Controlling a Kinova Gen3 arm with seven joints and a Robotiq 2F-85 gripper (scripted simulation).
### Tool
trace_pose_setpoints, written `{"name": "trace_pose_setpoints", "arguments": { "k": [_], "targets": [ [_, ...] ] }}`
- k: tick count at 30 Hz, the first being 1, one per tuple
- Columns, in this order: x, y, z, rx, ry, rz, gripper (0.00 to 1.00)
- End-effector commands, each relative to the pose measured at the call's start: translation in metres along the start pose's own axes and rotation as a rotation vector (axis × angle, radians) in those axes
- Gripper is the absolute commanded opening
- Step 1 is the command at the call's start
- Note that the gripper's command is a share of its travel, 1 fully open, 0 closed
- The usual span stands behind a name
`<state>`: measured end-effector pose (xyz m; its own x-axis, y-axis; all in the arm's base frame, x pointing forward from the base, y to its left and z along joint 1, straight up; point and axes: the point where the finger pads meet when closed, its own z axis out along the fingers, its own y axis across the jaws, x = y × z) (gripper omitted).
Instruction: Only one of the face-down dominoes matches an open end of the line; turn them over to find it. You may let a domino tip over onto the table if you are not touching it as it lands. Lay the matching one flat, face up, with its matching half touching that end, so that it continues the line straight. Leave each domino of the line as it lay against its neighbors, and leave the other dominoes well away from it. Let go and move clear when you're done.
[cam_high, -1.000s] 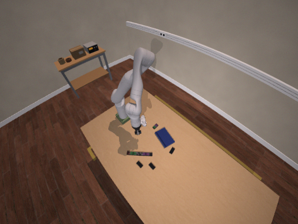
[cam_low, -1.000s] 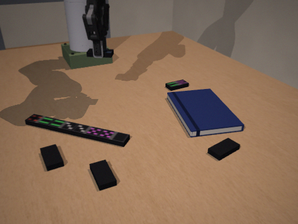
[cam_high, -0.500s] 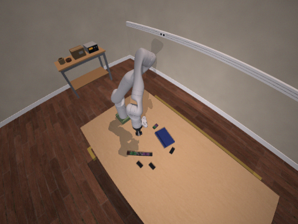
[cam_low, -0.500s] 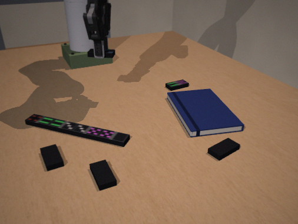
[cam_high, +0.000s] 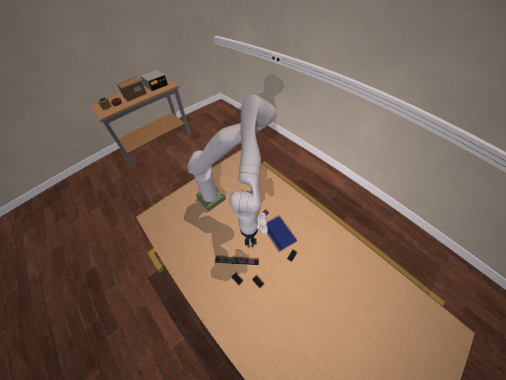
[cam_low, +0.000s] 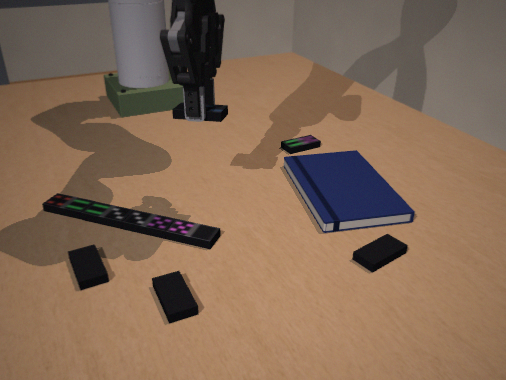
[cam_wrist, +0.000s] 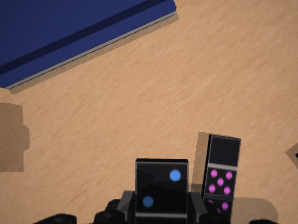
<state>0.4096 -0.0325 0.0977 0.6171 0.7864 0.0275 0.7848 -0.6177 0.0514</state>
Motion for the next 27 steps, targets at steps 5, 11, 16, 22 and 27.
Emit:
{"name": "trace_pose_setpoints", "arguments": {
  "k": [5,11,16,22,27],
  "targets": [
    [0.056,0.058,0.011,0.037,-0.024,0.096,0.31],
    [0.072,0.069,0.016,0.050,-0.031,0.121,0.31],
    [0.072,0.070,0.017,0.051,-0.032,0.122,0.31],
    [0.072,0.070,0.017,0.051,-0.032,0.122,0.31],
    [0.072,0.070,0.017,0.051,-0.032,0.122,0.31]
  ]
}}
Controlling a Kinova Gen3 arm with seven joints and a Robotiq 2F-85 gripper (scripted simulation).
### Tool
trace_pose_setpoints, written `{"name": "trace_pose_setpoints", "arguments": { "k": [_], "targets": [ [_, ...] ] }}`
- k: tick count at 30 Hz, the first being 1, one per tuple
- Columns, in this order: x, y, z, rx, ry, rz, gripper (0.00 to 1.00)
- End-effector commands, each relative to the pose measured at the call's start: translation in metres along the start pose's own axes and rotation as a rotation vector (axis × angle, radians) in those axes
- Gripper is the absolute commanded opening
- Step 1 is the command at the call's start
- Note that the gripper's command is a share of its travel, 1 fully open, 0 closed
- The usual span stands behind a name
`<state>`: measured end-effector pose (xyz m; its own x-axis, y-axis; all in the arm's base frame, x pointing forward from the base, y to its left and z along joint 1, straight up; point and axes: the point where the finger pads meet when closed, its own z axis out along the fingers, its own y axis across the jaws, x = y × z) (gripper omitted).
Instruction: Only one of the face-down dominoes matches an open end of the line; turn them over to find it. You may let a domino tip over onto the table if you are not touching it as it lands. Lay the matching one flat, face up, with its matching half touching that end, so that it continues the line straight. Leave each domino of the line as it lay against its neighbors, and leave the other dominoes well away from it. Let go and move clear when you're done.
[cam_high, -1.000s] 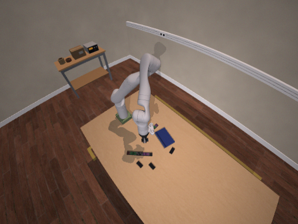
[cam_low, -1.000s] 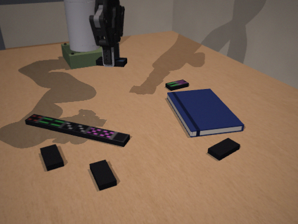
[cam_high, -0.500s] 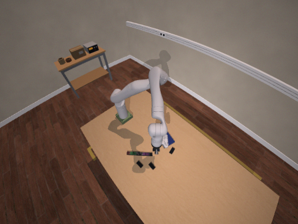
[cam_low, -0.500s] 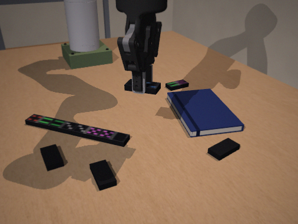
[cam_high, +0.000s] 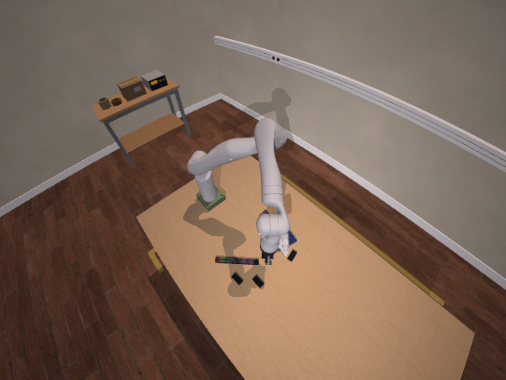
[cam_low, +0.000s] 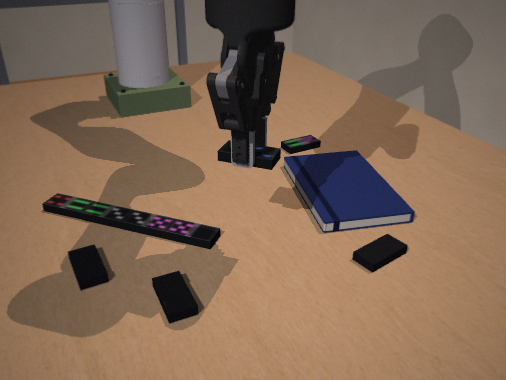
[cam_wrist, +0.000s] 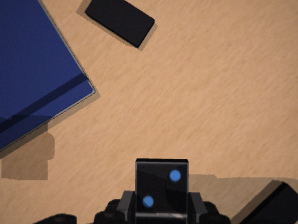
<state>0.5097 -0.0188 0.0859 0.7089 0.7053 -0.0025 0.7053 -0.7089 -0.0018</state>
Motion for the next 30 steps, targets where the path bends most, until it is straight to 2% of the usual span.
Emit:
{"name": "trace_pose_setpoints", "arguments": {
  "k": [1,5,8,10,19,23,30],
  "targets": [
    [0.000,0.000,0.000,-0.001,0.001,0.000,0.31],
    [0.000,0.000,0.009,-0.001,0.001,0.000,0.31],
    [0.000,0.001,0.022,-0.001,0.001,0.000,0.31],
    [0.000,0.001,0.022,-0.001,0.001,0.000,0.31],
    [0.000,0.001,0.080,-0.001,0.001,0.000,0.31],
    [0.000,0.001,0.099,-0.001,0.001,0.000,0.31],
    [0.000,0.001,0.108,-0.001,0.001,0.000,0.31]
  ]
}}
